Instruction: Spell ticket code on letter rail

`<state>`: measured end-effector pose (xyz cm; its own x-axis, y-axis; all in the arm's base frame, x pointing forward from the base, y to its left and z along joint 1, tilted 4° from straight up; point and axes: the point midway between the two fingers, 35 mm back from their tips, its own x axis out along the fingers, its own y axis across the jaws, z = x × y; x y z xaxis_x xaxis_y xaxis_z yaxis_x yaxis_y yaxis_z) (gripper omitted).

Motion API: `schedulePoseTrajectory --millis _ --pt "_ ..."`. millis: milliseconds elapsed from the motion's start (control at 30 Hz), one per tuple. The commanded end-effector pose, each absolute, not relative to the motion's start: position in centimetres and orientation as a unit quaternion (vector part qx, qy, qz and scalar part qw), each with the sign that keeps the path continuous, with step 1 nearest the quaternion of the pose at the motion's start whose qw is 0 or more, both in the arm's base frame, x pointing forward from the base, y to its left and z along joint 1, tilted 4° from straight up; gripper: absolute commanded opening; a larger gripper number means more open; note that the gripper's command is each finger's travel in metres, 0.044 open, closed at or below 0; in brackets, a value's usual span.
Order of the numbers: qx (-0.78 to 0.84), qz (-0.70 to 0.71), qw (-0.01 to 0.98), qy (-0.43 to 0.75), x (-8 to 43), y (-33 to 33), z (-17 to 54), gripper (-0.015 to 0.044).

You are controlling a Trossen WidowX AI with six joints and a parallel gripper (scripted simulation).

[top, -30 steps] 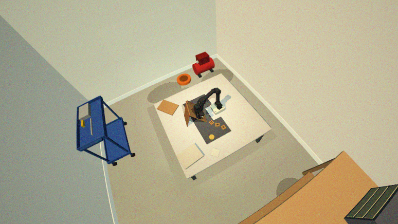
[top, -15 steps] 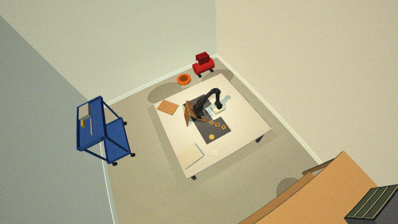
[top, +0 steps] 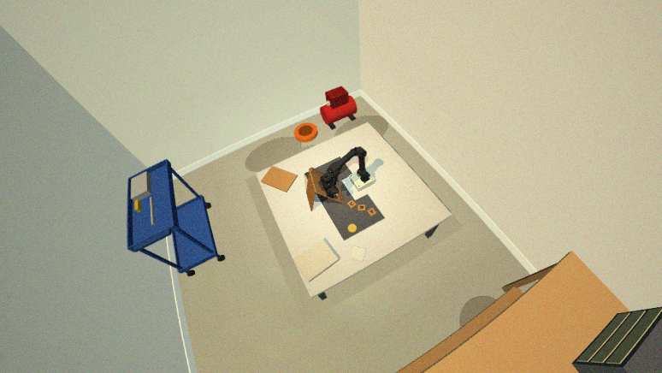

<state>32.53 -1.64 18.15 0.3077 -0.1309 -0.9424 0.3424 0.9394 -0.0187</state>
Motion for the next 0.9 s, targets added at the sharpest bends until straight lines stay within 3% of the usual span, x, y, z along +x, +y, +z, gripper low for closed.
schedulePoseTrajectory --millis 0,867 --pt "0.092 -0.145 0.803 0.571 32.8 -1.7 18.0 0.0000" --pt "0.092 -0.145 0.803 0.570 33.9 -2.0 17.4 0.0000"
